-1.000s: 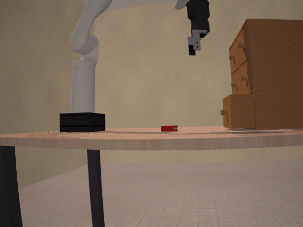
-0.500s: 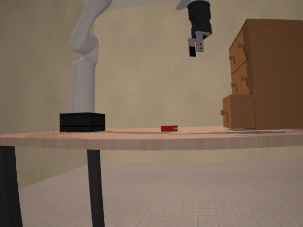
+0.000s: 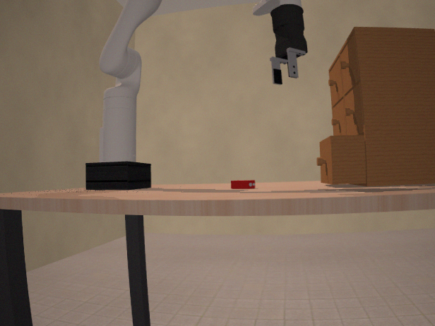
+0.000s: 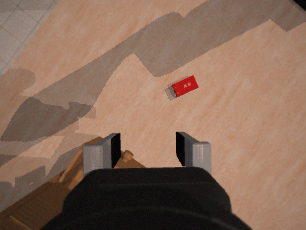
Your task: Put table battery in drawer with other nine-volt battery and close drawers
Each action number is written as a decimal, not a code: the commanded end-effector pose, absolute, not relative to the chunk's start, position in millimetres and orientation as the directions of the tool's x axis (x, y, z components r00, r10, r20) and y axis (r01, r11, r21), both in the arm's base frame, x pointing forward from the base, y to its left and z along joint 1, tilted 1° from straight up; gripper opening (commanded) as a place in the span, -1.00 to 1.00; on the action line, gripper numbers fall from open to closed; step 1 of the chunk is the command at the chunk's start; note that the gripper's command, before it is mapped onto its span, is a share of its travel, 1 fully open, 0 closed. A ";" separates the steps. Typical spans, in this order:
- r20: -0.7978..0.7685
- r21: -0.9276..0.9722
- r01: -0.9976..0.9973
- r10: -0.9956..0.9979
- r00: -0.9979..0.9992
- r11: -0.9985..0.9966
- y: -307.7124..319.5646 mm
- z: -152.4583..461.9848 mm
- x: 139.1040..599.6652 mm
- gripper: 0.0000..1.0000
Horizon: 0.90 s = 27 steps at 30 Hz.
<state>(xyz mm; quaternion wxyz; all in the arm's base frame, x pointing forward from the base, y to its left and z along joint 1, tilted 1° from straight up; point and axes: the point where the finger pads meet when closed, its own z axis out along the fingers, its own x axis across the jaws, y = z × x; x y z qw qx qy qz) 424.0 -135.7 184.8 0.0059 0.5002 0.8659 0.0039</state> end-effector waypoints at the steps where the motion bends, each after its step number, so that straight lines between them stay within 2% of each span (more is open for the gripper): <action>1: -0.008 0.013 0.852 0.852 -0.524 0.524 -136.2 183.9 425.0 1.00; 27: -0.031 0.008 0.525 0.524 -0.851 0.851 -137.3 168.6 440.4 1.00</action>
